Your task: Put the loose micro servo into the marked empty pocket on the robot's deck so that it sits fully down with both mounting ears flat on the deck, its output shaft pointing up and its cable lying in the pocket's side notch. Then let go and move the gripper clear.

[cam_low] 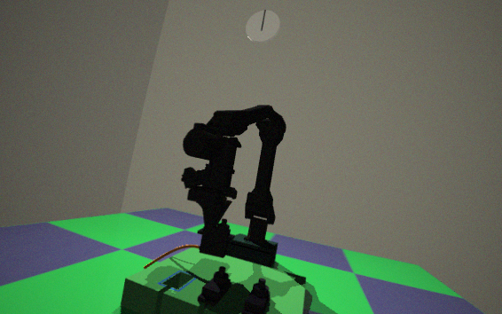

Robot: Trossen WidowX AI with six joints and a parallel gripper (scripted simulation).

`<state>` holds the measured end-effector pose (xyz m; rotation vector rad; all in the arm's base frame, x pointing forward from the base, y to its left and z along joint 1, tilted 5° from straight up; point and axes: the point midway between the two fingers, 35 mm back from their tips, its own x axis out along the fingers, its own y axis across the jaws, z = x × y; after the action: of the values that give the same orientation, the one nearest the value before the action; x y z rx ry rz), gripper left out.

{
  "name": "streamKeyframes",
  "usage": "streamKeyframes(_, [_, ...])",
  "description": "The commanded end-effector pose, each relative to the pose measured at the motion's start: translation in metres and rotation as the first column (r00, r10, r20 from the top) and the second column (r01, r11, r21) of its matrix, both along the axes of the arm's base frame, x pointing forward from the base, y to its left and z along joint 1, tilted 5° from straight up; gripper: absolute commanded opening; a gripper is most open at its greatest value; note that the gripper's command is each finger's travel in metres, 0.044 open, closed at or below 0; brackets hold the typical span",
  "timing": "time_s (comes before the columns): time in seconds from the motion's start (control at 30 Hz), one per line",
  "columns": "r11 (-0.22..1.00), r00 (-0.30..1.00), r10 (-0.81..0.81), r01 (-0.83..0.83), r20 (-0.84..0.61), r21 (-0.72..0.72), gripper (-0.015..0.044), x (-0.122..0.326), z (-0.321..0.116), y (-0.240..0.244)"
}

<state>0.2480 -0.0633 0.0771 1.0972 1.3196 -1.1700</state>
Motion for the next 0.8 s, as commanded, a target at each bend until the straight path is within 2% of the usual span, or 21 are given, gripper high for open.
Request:
streamKeyframes(0.0, [0.99, 0.99, 0.143, -0.143, 0.008, 0.004, 0.0, 0.002, 0.0014, -0.0013])
streamKeyframes(0.37, [0.867, 0.867, 0.498, -0.498, 0.016, 0.026, 0.0, 0.002, 0.0014, -0.0013])
streamKeyframes(0.77, [0.593, 0.595, 0.803, -0.804, 0.033, 0.045, 0.0, 0.002, 0.0014, -0.0013])
